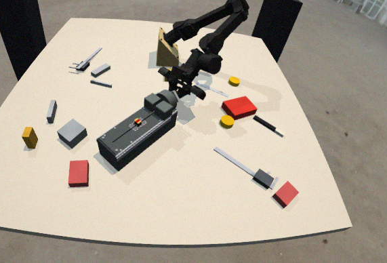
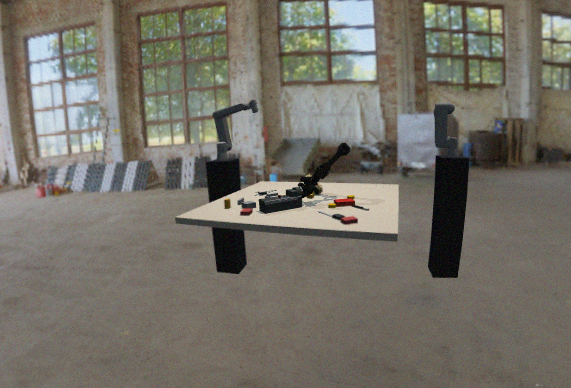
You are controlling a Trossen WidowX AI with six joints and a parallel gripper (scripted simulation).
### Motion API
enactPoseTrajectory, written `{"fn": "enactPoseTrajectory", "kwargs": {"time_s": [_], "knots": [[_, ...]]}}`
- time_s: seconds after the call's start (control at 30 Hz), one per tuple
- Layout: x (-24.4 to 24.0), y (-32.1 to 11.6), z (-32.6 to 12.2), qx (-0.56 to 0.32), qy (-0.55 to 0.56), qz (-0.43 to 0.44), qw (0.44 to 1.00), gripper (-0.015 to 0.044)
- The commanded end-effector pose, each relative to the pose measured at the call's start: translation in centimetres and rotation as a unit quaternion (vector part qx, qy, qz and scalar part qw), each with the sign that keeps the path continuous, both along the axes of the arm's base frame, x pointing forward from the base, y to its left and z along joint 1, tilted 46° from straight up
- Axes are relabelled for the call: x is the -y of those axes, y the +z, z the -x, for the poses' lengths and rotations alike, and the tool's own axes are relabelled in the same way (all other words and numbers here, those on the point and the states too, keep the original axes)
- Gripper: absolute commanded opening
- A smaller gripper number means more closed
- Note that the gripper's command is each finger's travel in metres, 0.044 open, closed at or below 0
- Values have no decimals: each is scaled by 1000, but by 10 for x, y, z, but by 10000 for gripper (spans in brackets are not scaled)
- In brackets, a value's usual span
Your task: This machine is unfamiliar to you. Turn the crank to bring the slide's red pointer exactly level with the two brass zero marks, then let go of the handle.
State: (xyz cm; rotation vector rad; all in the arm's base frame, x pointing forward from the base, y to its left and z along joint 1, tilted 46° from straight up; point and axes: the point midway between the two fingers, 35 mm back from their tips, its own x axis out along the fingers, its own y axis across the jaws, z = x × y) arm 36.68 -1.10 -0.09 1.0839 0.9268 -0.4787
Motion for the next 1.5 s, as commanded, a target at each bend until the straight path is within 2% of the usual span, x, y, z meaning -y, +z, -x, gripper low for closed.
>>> {"fn": "enactPoseTrajectory", "kwargs": {"time_s": [0.0,0.53,0.97,1.33,1.47], "knots": [[0,0,0,0,0,0,1000,26],[0,0,0,0,0,0,1000,440],[38,36,4,0,0,1,1000,440],[108,102,15,-4,-5,5,1000,440],[114,105,15,-2,1,4,1000,440]]}}
